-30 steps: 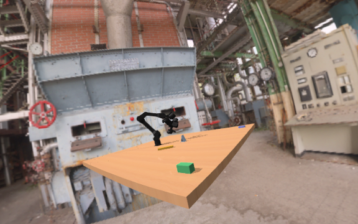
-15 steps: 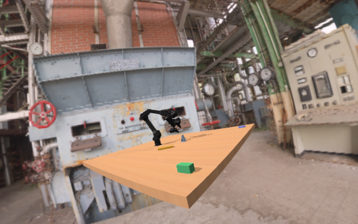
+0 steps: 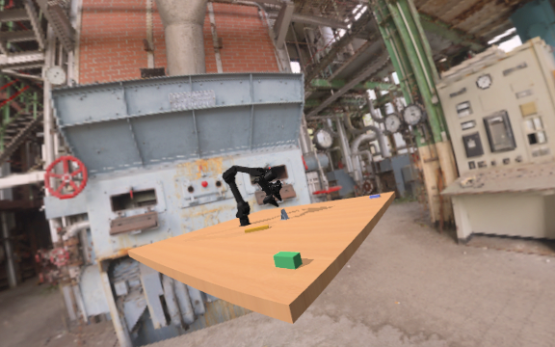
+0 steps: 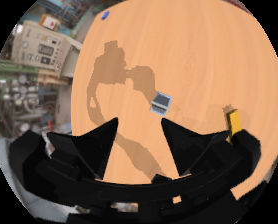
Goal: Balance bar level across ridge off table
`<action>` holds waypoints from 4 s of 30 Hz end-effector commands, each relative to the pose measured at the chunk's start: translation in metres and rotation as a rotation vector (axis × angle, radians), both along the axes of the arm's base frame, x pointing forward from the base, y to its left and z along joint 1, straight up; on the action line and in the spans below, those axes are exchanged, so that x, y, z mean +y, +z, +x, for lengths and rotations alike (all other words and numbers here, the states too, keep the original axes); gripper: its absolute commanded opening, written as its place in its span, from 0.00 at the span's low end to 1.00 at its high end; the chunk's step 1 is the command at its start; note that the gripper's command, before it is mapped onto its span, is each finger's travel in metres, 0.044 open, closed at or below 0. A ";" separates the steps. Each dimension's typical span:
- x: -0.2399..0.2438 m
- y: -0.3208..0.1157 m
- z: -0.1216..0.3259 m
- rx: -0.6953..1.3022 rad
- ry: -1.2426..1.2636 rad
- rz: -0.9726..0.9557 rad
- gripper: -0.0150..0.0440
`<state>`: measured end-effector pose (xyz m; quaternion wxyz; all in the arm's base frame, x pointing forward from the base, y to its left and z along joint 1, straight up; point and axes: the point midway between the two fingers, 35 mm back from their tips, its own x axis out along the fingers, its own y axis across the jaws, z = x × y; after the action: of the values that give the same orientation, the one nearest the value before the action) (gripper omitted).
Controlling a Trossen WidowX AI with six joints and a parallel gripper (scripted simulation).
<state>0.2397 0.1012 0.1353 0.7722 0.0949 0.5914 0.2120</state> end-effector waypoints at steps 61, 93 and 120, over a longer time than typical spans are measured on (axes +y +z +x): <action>-0.225 -0.062 0.044 0.077 0.496 -0.521 0.79; -0.225 -0.088 0.044 0.077 0.496 -0.521 0.79; -0.225 -0.067 0.047 0.077 0.491 -0.518 0.25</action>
<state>0.2845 -0.1230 0.0589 0.6721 -0.2385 0.6613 0.2326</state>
